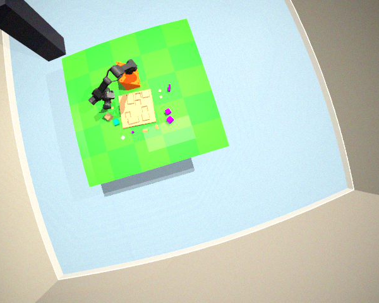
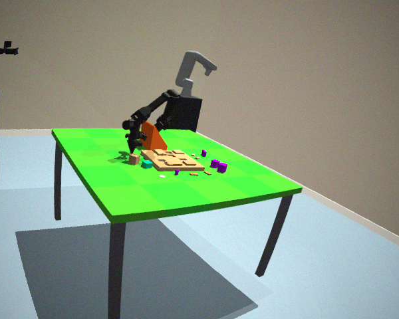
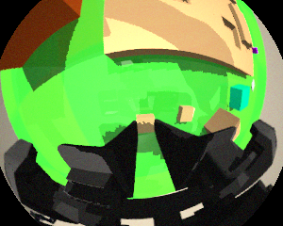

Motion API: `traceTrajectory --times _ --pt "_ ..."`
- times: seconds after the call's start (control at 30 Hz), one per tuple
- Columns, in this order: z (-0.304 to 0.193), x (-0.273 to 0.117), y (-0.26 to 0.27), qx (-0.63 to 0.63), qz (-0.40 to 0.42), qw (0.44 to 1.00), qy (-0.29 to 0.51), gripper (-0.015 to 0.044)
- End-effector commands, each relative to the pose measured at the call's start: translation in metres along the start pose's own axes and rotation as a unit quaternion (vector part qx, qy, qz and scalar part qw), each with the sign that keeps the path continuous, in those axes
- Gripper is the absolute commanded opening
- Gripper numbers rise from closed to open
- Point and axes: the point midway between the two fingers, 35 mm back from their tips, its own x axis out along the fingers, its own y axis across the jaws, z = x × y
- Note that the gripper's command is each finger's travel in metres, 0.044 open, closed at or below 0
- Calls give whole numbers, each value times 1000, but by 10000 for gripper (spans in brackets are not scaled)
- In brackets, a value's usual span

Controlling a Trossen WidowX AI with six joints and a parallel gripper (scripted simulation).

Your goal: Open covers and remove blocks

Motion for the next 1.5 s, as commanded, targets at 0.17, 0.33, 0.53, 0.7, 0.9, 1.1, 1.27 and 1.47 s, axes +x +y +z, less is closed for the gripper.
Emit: traceTrajectory --times 0.17,0.33,0.53,0.7,0.9,1.1,1.27,1.47 --pt "2 9 4 5 3 1000 -6 80" --pt "1 6 2 1 2 1000 -3 185" --pt "1 6 2 1 2 1000 -3 342" --pt "1 1 2 1 2 1000 -3 440" --pt "0 -18 1 3 3 1000 -3 440" --pt "-1 -37 1 4 3 1000 -3 440" --pt "-1 -53 2 5 3 1000 -4 440" --pt "0 -70 3 5 4 1000 -5 440"
